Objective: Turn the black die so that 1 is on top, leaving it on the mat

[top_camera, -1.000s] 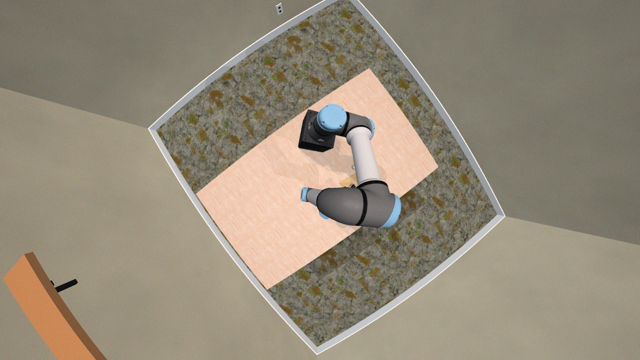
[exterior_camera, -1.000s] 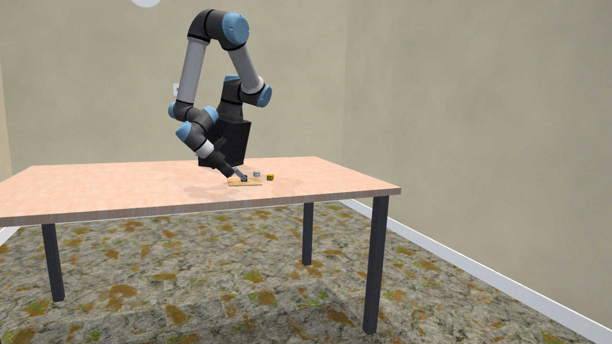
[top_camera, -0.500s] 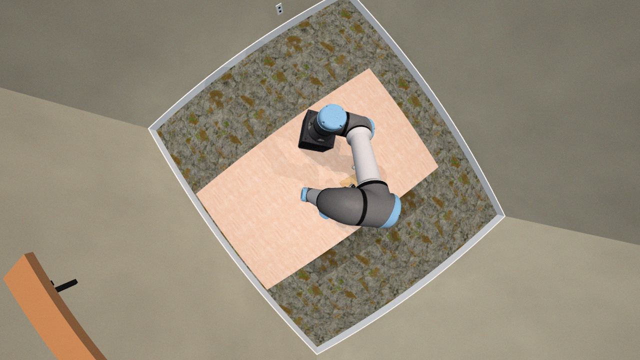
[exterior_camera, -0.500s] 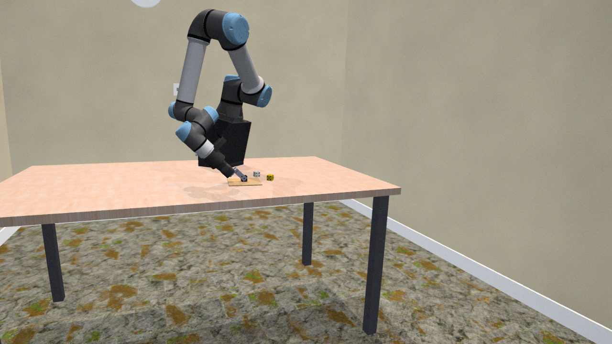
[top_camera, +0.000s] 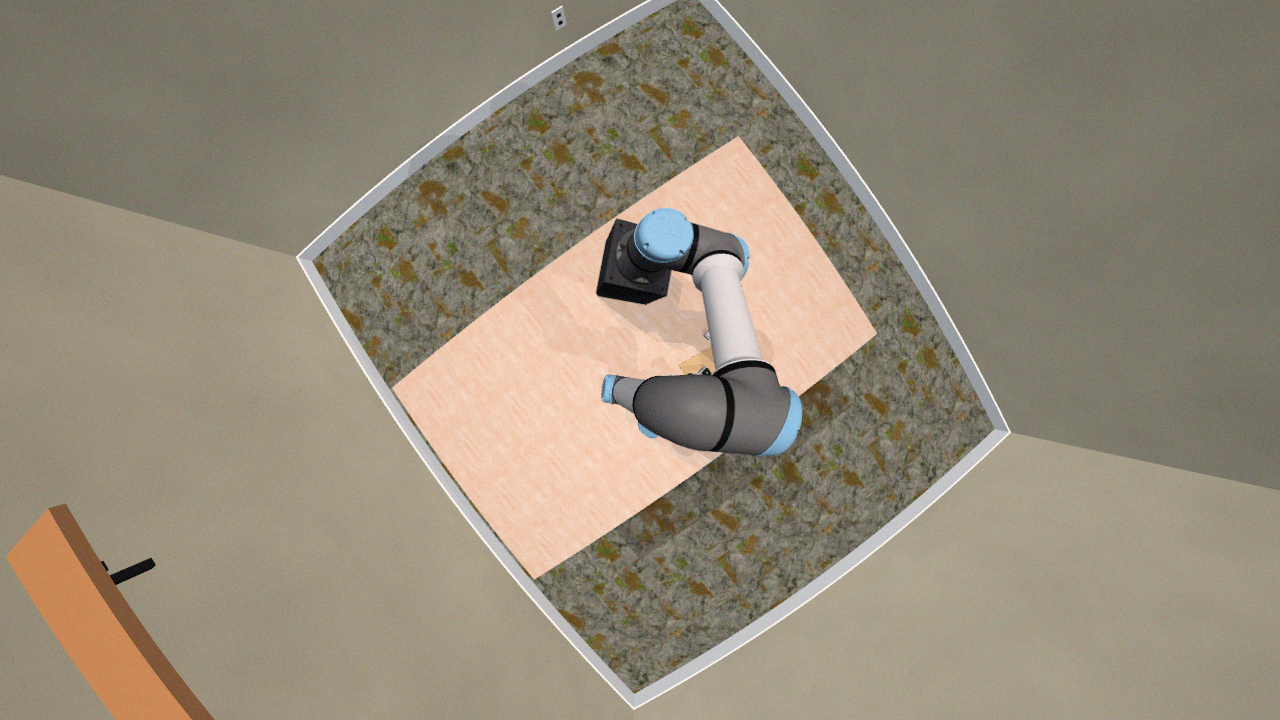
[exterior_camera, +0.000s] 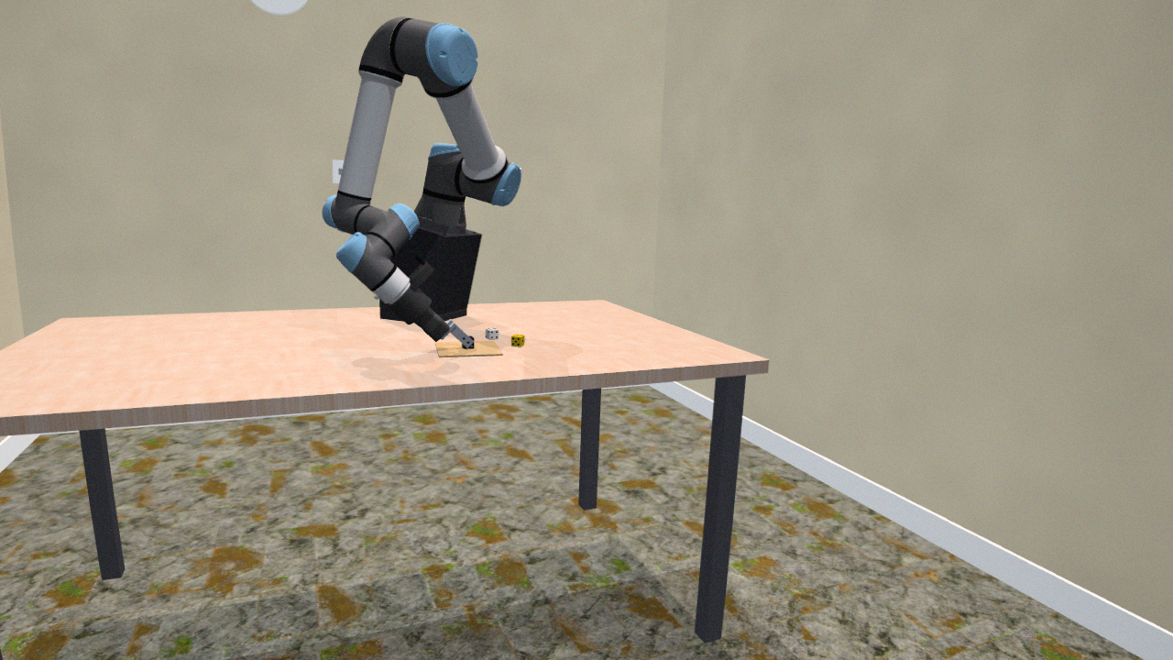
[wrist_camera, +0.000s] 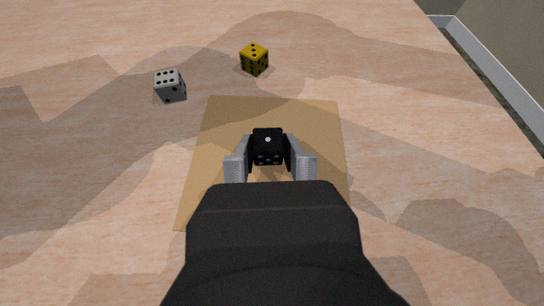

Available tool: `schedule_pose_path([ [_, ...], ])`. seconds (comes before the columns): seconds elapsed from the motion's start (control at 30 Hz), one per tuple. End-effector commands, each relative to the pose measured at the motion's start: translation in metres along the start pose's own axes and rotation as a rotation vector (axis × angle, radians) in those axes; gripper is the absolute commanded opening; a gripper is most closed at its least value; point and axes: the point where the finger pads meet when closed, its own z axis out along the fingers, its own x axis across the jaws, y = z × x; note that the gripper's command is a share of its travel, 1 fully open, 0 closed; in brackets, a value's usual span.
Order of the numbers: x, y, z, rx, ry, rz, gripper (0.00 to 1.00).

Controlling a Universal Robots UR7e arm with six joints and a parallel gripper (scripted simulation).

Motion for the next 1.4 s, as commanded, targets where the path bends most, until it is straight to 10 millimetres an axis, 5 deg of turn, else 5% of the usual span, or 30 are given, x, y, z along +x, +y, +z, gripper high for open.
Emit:
schedule_pose_path([
  [0.0,0.000,0.000,0.000,-0.001,0.001,-0.001,0.61],
  [0.3,0.000,0.000,0.000,-0.001,0.001,-0.001,0.79],
  [0.33,0.000,0.000,0.000,-0.001,0.001,-0.001,1.00],
  [1.37,0.000,-0.012,-0.013,-0.001,0.001,-0.001,1.00],
])
